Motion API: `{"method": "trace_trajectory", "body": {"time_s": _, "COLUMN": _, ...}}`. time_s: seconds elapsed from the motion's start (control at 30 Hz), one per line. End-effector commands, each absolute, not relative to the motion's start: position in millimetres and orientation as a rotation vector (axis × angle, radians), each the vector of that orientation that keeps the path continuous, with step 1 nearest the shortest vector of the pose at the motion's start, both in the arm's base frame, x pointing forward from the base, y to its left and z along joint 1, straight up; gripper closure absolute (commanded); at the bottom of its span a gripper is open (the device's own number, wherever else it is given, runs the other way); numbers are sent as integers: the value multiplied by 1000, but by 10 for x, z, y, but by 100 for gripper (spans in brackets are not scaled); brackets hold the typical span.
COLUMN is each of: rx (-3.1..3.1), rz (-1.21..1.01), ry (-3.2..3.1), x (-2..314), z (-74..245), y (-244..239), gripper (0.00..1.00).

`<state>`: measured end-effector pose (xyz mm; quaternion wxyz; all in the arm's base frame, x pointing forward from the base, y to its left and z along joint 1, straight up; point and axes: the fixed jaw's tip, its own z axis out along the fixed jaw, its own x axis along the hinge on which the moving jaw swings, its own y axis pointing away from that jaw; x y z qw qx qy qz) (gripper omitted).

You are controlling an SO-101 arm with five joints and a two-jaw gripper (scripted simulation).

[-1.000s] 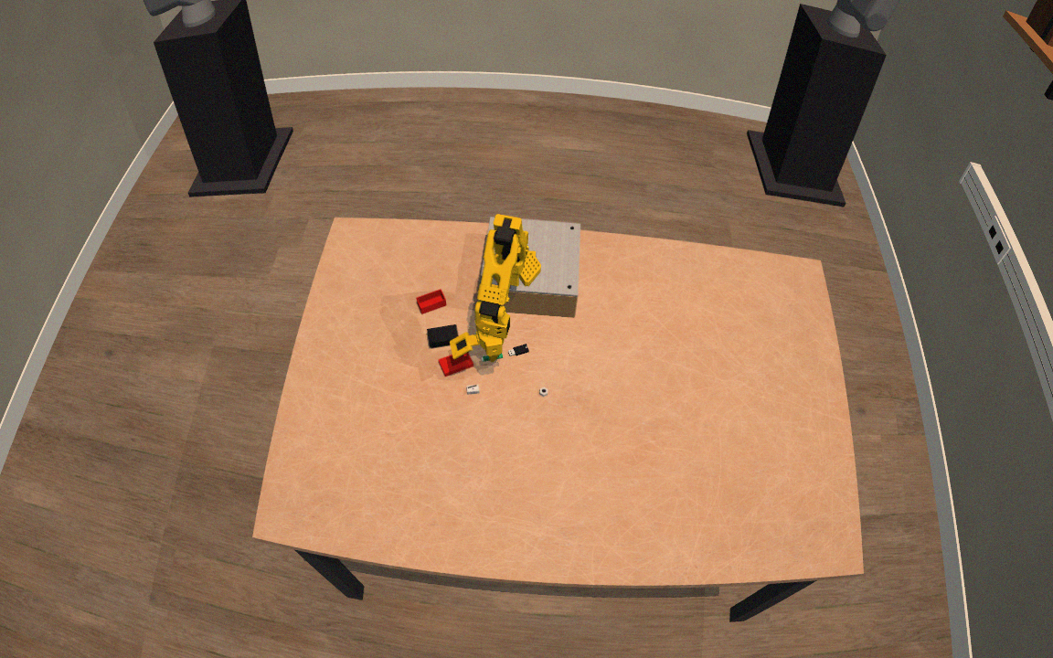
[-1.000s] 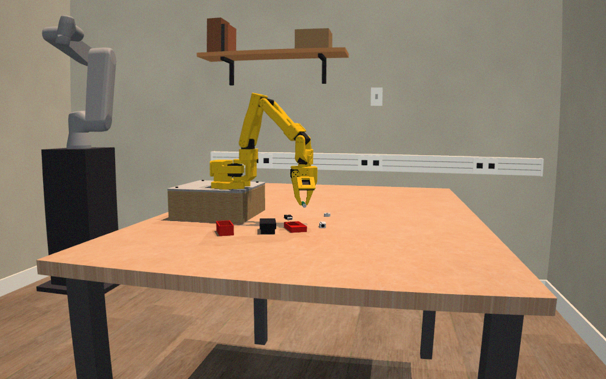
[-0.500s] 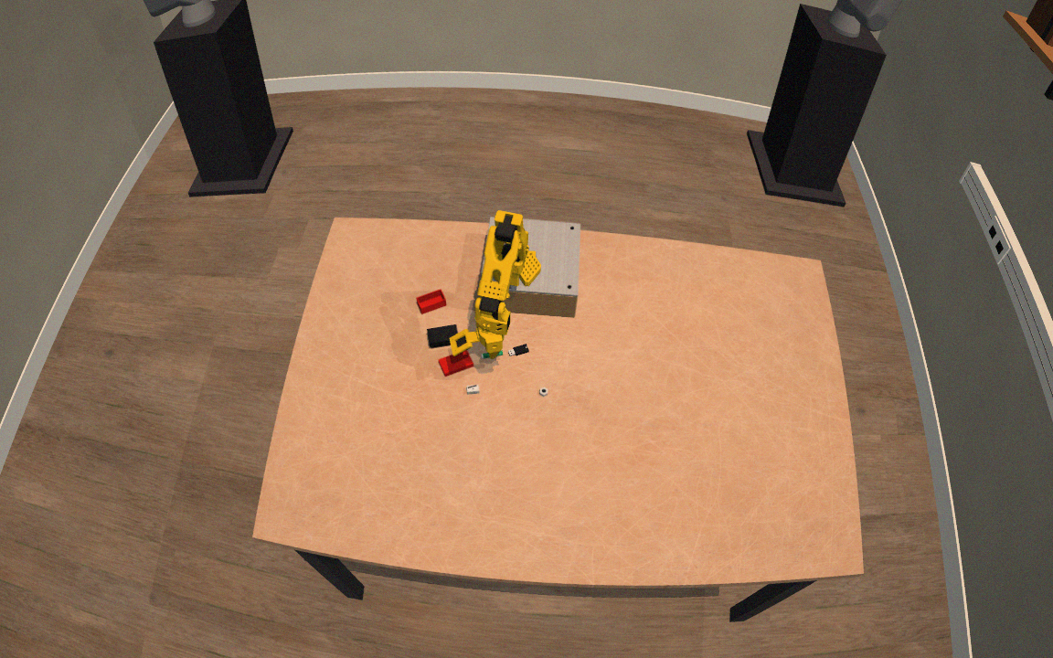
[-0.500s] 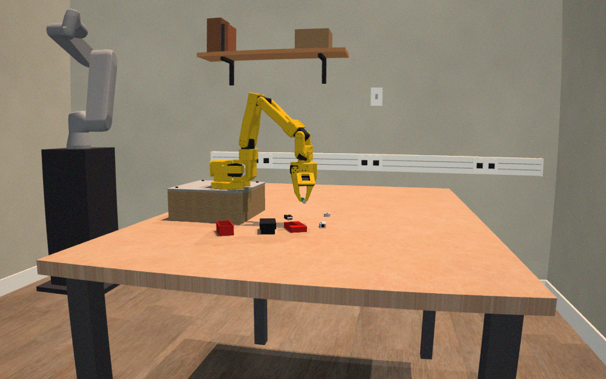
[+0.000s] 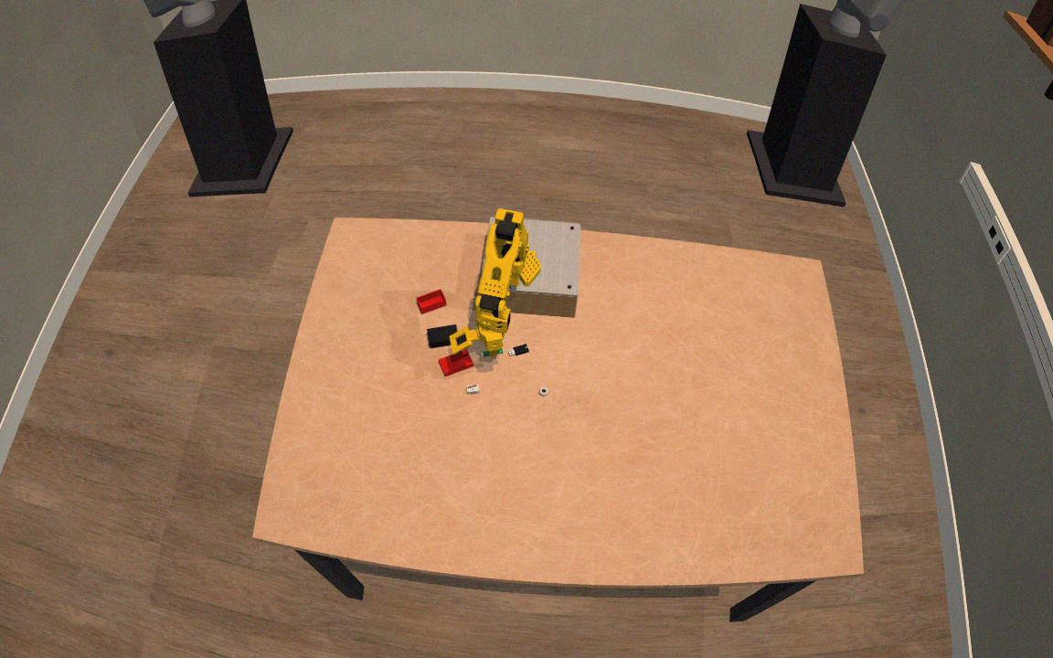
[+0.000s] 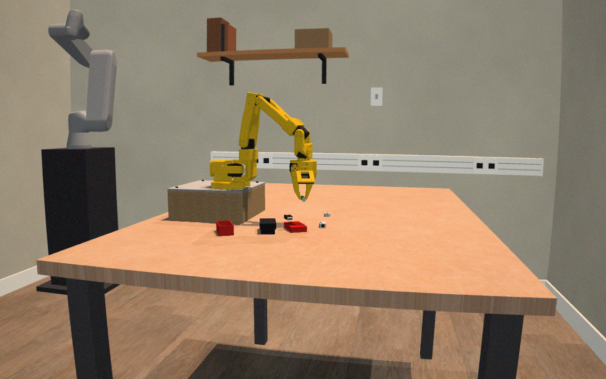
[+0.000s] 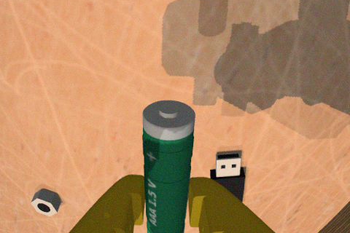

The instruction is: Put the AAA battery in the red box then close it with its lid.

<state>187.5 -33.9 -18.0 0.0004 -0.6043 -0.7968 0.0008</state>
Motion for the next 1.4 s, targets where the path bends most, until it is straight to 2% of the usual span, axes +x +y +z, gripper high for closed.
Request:
{"method": "trace_trajectory", "body": {"time_s": 0.0, "rx": -1898, "rz": 1, "ry": -2502, "x": 1860, "z": -158, "y": -316, "gripper": 97}}
{"method": "trace_trajectory", "body": {"time_s": 1.37, "rx": -1840, "rz": 1, "ry": -2545, "x": 1852, "z": -158, "y": -344, "gripper": 97}}
